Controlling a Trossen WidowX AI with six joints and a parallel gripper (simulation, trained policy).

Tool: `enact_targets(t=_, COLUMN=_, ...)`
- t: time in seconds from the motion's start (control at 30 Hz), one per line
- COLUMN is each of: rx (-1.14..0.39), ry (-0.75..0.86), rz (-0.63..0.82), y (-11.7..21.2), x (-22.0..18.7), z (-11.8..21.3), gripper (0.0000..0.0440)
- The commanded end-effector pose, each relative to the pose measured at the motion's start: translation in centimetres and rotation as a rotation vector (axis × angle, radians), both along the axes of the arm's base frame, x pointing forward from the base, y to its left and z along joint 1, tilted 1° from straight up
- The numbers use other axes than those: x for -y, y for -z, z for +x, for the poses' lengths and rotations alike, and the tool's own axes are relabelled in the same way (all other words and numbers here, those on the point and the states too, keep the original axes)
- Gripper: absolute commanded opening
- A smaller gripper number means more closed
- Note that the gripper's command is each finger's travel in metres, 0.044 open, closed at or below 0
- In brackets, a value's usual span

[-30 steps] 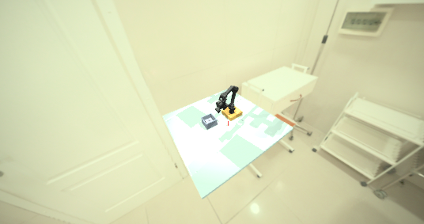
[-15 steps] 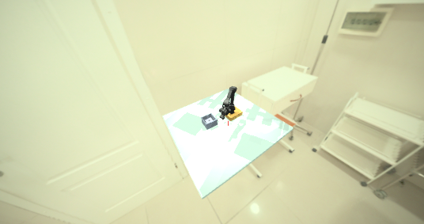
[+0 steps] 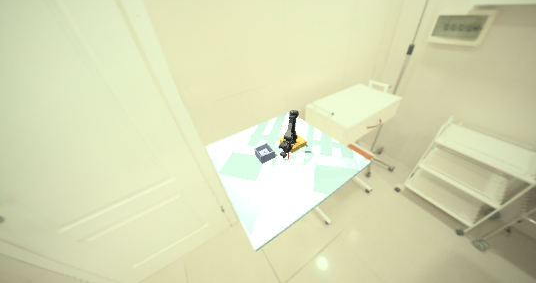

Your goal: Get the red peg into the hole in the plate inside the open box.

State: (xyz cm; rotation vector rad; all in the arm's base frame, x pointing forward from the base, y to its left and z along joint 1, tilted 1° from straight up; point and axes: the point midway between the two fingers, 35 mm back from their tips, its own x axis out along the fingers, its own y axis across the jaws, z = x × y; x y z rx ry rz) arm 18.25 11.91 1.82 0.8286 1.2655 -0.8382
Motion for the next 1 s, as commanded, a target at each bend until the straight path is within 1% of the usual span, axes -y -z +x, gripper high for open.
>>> enact_targets(t=0.0, rx=-0.005, ry=-0.006, rz=0.012, y=1.2, x=-0.2, z=-0.3, gripper=0.0424)
enact_targets(t=0.1, rx=-0.019, ry=-0.002, rz=0.021, y=1.8, x=-0.3, z=-0.7, gripper=0.0364)
enact_targets(t=0.57, rx=-0.101, ry=-0.039, rz=0.098, y=1.7, x=-0.9, z=-0.9, gripper=0.0001)
enact_targets(t=0.97, rx=0.019, ry=-0.148, rz=0.034, y=-2.6, x=0.1, z=1.9, gripper=0.0000)
